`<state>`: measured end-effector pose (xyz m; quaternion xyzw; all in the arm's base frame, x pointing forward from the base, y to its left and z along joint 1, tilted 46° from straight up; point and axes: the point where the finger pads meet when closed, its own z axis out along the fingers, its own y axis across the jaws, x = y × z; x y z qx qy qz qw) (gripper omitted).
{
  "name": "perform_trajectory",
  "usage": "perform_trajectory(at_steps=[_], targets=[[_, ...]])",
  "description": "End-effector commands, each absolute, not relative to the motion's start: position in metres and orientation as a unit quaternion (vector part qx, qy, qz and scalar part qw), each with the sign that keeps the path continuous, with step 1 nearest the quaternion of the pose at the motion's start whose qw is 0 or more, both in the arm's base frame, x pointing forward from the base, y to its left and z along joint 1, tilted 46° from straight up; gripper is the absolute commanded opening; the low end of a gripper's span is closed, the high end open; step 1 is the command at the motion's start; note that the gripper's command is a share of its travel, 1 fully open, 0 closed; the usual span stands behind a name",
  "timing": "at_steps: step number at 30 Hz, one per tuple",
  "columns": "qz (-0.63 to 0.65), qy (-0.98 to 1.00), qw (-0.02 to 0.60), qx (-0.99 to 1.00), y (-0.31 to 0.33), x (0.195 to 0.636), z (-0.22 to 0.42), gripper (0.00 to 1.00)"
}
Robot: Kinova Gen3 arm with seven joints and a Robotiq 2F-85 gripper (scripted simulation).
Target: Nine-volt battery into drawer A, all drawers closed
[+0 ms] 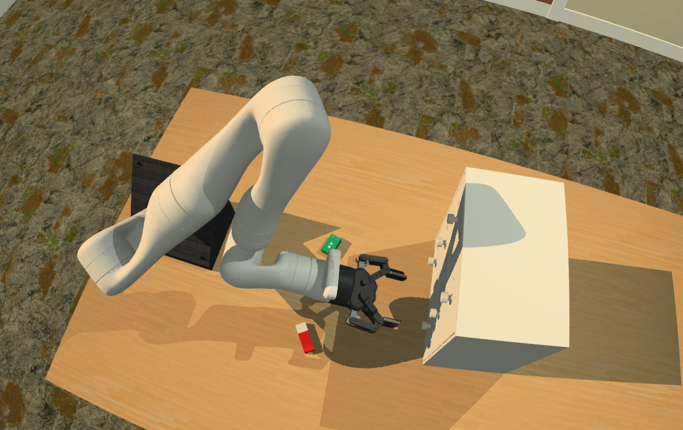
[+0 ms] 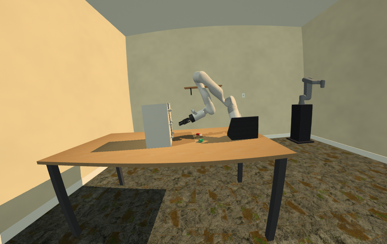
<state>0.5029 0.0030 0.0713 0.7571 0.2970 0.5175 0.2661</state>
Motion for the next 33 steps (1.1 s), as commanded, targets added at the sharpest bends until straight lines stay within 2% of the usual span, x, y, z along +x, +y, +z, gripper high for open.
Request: perform_trajectory(at_steps=[1, 33], targets=[[0.518, 0.297, 0.266, 0.757, 0.003, 0.503, 0.071, 1.00], [0.518, 0.297, 0.266, 0.757, -0.009, 0.504, 0.059, 1.00]])
